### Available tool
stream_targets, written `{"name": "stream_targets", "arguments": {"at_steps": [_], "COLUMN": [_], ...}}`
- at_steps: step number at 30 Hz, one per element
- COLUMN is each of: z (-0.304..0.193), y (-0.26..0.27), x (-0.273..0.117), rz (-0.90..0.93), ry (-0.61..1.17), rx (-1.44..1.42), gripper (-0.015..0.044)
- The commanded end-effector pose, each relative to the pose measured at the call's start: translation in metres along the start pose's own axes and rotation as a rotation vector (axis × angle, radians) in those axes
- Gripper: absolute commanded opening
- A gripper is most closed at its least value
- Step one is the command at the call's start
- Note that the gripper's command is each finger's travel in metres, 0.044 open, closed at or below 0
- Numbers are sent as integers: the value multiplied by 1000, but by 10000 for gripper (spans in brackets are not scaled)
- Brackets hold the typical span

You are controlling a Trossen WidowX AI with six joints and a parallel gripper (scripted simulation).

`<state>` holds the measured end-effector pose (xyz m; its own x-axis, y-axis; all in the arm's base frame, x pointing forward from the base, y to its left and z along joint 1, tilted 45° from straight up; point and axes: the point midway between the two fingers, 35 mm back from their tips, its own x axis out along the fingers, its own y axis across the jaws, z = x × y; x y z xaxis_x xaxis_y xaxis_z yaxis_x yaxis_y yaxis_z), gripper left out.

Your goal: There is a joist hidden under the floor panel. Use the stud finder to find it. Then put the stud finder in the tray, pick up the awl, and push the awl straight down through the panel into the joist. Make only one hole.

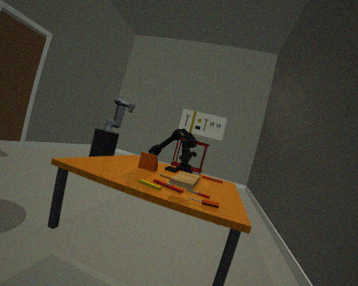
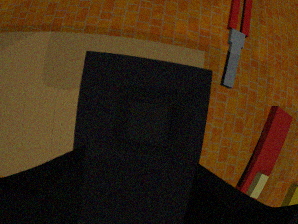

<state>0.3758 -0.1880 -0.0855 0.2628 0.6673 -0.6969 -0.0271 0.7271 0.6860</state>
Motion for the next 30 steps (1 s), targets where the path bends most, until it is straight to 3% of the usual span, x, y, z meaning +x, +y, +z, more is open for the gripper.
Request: {"name": "stream_targets", "arguments": {"at_steps": [1, 30], "z": [0, -12], "y": [-1, -1], "x": [3, 48], "rz": [2, 4], "ry": [-9, -9], "rx": [1, 1], "gripper": [0, 0]}}
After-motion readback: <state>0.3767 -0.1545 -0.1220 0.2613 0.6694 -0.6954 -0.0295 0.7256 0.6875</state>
